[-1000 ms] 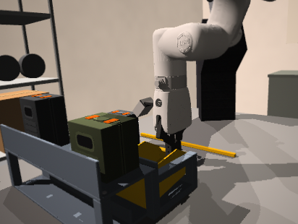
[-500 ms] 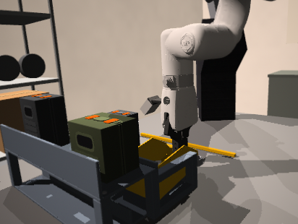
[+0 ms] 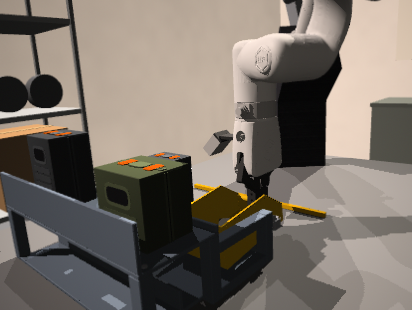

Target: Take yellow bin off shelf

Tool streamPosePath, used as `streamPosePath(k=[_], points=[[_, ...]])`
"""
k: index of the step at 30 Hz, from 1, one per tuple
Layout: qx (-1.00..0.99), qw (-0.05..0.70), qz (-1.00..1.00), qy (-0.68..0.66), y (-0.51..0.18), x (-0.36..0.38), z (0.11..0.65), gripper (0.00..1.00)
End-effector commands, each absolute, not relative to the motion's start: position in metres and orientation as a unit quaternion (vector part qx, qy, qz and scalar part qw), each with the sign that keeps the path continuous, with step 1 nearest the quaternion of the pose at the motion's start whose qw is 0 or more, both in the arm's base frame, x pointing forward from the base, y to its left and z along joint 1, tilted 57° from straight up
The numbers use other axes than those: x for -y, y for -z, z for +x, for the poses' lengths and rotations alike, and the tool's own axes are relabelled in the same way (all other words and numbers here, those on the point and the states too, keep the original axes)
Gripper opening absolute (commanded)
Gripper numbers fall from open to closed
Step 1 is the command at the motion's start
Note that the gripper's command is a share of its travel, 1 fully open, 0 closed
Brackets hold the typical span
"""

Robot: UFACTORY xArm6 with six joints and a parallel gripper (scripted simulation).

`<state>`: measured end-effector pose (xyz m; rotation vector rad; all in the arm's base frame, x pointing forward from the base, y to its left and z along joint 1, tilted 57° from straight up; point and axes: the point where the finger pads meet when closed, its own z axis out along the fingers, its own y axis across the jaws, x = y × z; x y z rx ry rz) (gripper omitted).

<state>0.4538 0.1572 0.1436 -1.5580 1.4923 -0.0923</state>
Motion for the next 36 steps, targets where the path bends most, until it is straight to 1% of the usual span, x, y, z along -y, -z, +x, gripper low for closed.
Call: streamPosePath(k=[1,4,9,21,26,36], points=[[-0.609,0.472,-0.636,0.038,-0.143,-0.157,0.453,0.0],[-0.609,0.472,-0.636,0.038,-0.143,-0.157,0.453,0.0],[-0.609,0.472,-0.636,0.038,-0.124,-0.163,0.431,0.0],[-0.609,0.472,-0.636,0.038,-0.124,-0.163,0.431,0.0],[-0.609,0.472,-0.636,0.038,-0.095,-0.171,0.398,0.0],[-0.609,0.472,-0.636,0.038,-0.095,-0.171,0.398,0.0]])
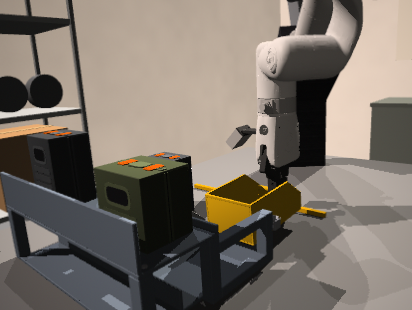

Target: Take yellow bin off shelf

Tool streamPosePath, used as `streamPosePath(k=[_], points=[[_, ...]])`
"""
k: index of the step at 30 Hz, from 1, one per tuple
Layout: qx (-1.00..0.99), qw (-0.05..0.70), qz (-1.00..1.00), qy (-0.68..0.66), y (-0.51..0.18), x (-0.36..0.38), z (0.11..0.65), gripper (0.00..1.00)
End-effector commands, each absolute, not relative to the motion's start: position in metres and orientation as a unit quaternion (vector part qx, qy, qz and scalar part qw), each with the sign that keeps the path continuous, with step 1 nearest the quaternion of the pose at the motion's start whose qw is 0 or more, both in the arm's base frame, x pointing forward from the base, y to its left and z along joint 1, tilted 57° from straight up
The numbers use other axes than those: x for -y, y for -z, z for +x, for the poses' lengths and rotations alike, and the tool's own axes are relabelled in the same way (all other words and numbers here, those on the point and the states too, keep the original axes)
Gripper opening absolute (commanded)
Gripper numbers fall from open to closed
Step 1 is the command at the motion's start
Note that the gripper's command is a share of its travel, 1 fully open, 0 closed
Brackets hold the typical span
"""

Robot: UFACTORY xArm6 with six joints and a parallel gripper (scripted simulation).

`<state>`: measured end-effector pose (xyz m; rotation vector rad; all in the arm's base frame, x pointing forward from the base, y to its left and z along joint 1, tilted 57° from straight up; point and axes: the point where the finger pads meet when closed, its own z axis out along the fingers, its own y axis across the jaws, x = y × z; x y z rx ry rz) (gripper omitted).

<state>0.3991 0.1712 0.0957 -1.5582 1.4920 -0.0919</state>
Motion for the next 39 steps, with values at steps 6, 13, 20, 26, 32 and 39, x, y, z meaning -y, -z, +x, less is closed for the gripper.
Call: streamPosePath(k=[6,13,20,26,32,39], points=[[-0.609,0.472,-0.636,0.038,-0.097,-0.171,0.4,0.0],[-0.609,0.472,-0.636,0.038,-0.097,-0.17,0.401,0.0],[-0.609,0.472,-0.636,0.038,-0.097,-0.171,0.402,0.0],[-0.609,0.472,-0.636,0.038,-0.093,-0.175,0.406,0.0],[-0.609,0.472,-0.636,0.038,-0.093,-0.175,0.406,0.0],[-0.609,0.472,-0.636,0.038,-0.09,-0.177,0.409,0.0]])
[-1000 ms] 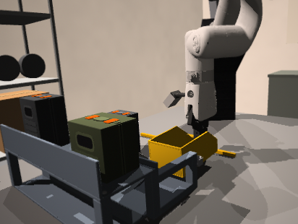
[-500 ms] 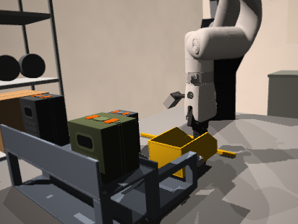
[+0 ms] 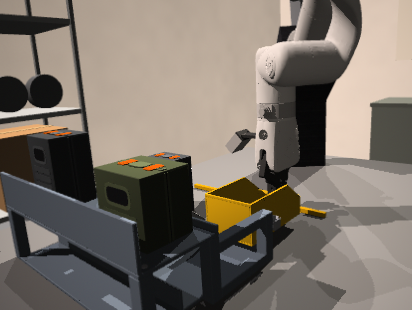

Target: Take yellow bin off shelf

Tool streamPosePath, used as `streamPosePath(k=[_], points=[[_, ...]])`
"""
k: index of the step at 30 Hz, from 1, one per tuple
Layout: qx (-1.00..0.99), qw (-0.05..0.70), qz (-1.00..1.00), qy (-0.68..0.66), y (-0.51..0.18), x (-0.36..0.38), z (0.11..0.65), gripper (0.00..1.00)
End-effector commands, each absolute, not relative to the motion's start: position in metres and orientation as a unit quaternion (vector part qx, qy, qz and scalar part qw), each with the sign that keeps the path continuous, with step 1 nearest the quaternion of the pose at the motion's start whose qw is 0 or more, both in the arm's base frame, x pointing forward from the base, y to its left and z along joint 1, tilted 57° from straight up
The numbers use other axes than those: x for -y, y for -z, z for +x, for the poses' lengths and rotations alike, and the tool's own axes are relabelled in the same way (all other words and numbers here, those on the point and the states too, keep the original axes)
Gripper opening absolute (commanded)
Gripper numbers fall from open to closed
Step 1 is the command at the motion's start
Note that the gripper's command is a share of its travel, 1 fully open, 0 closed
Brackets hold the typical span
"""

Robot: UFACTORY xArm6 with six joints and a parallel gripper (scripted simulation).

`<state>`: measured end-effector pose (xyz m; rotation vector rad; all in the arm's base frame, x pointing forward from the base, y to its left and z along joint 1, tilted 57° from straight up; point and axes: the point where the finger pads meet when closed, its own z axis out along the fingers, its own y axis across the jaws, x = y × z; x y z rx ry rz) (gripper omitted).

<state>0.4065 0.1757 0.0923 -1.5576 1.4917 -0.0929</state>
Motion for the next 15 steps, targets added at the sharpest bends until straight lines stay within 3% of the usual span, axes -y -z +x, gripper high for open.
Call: streamPosePath(k=[1,15], points=[[-0.609,0.472,-0.636,0.038,-0.0895,-0.1784,0.4097,0.0],[-0.609,0.472,-0.636,0.038,-0.0878,-0.1801,0.4117,0.0]])
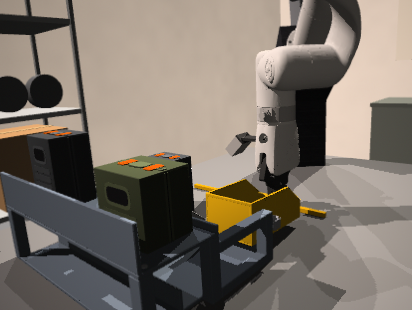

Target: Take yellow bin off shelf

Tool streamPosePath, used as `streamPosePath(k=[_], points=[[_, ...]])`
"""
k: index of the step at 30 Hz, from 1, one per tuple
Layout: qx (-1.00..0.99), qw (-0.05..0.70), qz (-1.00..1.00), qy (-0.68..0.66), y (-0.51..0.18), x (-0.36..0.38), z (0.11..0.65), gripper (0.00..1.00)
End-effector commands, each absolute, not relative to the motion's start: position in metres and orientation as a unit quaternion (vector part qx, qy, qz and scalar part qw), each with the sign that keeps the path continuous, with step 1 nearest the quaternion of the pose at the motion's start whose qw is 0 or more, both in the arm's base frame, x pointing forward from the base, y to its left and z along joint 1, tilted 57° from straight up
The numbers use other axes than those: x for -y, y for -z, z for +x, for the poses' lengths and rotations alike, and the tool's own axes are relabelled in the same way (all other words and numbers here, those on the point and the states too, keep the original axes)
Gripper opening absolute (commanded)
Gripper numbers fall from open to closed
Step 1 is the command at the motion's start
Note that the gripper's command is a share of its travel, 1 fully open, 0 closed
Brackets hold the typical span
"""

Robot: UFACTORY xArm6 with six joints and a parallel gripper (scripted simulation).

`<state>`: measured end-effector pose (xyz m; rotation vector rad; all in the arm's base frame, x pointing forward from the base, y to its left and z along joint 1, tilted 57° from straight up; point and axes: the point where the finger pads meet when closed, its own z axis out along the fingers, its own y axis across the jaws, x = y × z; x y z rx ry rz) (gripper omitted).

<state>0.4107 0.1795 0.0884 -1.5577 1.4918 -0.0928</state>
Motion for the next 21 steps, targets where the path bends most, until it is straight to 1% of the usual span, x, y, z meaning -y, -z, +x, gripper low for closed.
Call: streamPosePath(k=[1,21], points=[[-0.609,0.472,-0.636,0.038,-0.0869,-0.181,0.4127,0.0],[-0.609,0.472,-0.636,0.038,-0.0805,-0.1875,0.42,0.0]])
